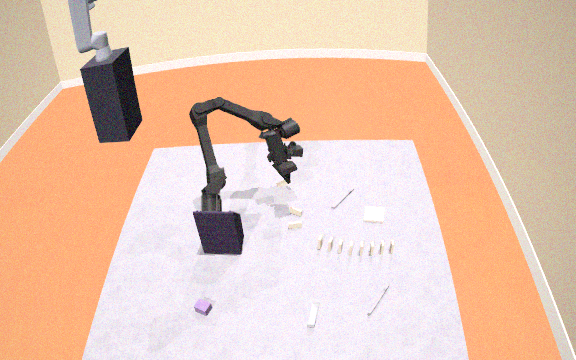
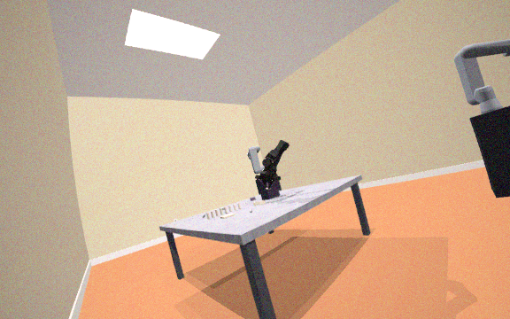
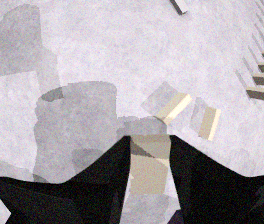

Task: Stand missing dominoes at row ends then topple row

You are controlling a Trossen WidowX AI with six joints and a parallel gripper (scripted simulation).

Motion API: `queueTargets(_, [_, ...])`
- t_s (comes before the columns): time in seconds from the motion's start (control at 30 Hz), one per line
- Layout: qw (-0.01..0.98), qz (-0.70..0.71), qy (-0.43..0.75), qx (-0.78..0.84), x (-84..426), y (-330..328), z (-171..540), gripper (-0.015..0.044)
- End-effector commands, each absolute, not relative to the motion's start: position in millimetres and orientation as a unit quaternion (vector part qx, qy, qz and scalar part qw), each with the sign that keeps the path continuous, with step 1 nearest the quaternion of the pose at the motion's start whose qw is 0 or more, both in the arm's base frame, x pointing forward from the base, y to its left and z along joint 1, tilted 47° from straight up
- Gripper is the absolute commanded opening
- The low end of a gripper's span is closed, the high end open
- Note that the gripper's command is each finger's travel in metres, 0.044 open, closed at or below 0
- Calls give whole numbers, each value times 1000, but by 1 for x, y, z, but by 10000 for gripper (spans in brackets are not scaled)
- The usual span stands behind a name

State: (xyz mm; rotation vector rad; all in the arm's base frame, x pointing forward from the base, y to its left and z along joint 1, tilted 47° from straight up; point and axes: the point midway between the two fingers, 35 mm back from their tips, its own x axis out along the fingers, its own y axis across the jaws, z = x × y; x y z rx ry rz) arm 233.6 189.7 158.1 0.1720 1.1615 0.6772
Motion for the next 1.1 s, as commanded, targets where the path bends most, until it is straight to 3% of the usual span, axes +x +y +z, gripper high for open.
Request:
queueTargets(0.0, [812,301,498,58,240,197,152,107])
queueTargets(0.53, [903,260,339,40,251,227,147,107])
queueTargets(1.07, [952,219,178,120,233,237,166,107])
